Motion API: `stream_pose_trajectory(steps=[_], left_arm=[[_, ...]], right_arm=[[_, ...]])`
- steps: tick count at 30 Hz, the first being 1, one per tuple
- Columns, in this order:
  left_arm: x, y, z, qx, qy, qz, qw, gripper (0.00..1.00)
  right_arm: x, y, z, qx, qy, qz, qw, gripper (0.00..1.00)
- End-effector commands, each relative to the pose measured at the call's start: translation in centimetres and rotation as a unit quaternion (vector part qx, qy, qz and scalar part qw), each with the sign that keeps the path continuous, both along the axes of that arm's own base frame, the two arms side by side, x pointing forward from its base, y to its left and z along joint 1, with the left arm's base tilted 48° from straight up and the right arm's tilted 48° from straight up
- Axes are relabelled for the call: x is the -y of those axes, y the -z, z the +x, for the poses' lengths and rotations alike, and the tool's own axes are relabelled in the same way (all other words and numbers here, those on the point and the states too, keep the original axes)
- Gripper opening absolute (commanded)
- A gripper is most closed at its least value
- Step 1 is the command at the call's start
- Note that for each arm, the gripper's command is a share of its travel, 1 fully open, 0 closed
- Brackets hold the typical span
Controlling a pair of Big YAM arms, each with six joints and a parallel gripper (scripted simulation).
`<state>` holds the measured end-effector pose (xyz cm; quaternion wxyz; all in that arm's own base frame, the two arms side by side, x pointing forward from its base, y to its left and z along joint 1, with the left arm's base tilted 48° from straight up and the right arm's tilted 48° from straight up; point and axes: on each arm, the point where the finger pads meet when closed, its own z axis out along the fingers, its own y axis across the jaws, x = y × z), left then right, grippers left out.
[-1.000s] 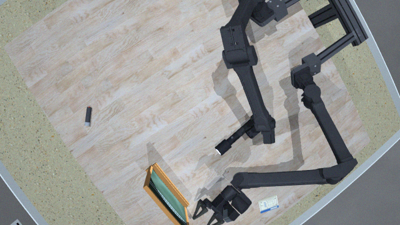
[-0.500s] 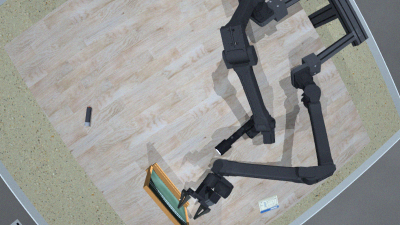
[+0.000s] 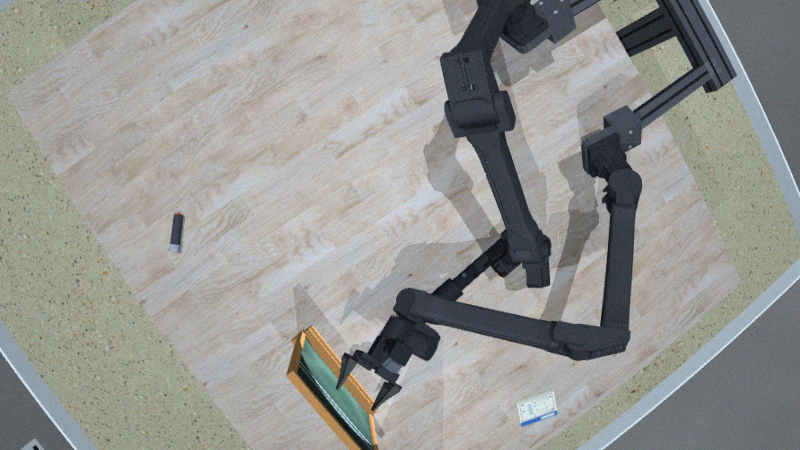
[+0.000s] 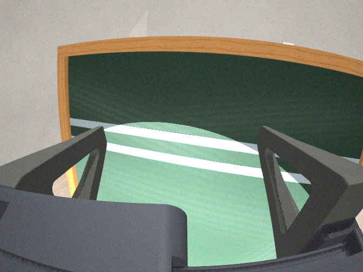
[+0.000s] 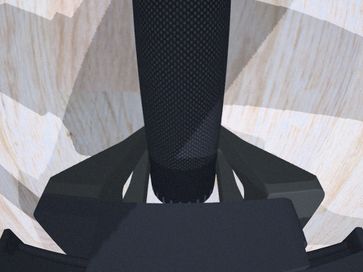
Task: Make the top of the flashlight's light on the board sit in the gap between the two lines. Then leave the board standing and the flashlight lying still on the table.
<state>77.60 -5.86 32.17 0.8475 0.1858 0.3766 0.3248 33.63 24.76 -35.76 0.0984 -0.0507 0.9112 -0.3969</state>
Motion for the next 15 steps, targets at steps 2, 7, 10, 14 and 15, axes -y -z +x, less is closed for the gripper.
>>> stream_pose_trajectory(steps=[2,7,10,14,15], left_arm=[[-0.5,0.4,0.4,0.053,-0.027,0.025,0.998,1.0],[1.5,1.7,0.2,0.06,-0.019,0.028,0.998,1.0],[2.2,2.1,0.1,0.059,-0.016,0.027,0.998,1.0],[2.2,-0.7,-0.3,0.071,-0.01,0.018,0.997,1.0],[2.1,-2.4,-0.5,0.073,-0.005,0.012,0.997,1.0]], right_arm=[[-0.1,0.2,0.2,-0.004,-0.004,0.001,1.0,0.29],[-0.1,0.2,0.2,-0.004,-0.004,0.001,1.0,0.29],[-0.1,0.2,0.2,-0.004,-0.004,0.001,1.0,0.29],[-0.1,0.2,0.2,-0.004,-0.004,0.001,1.0,0.29],[-0.1,0.2,0.2,-0.004,-0.004,0.001,1.0,0.29]])
